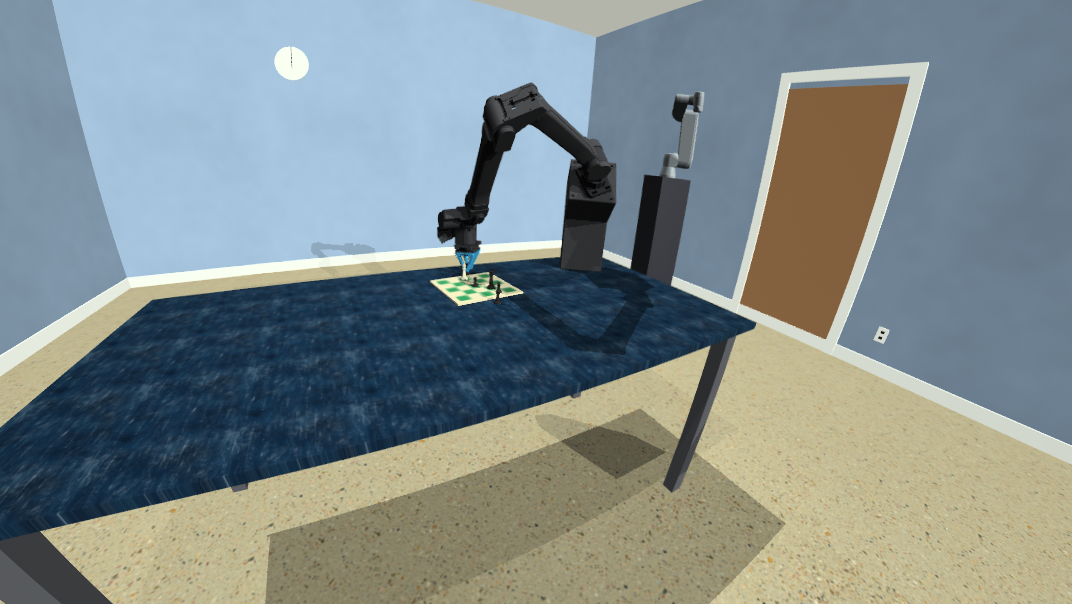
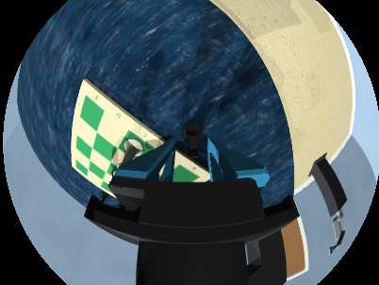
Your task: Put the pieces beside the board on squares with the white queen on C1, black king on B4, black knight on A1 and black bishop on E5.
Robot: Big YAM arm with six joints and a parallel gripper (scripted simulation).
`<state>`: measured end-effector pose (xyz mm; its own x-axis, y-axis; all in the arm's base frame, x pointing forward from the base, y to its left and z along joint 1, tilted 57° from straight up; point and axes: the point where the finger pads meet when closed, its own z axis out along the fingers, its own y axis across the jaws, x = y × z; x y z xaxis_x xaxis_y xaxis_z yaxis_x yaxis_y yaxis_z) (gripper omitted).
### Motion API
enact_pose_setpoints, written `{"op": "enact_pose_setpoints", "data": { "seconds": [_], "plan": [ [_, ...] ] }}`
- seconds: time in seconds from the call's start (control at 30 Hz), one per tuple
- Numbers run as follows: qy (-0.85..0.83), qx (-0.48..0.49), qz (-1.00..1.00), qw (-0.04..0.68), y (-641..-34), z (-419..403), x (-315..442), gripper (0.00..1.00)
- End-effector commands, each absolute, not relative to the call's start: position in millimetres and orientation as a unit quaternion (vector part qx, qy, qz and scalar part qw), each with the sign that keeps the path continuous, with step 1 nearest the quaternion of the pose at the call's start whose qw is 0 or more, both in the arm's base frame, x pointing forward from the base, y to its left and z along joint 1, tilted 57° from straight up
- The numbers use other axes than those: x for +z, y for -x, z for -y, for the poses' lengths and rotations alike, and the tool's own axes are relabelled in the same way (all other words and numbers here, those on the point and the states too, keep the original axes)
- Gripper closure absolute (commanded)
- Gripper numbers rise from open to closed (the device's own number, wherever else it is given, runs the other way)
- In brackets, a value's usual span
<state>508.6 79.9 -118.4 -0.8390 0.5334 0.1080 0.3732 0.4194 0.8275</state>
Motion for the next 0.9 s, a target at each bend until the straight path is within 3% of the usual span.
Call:
{"op": "enact_pose_setpoints", "data": {
  "seconds": [0.0,0.83,0.87],
  "plan": [
    [-0.280,0.466,-0.835,0.086,-511.1,-76.9,-120.6,0.65],
    [-0.280,0.466,-0.835,0.086,-511.1,-76.9,-120.6,0.65],
    [-0.280,0.466,-0.835,0.086,-511.1,-76.9,-120.6,1.00]
  ]
}}
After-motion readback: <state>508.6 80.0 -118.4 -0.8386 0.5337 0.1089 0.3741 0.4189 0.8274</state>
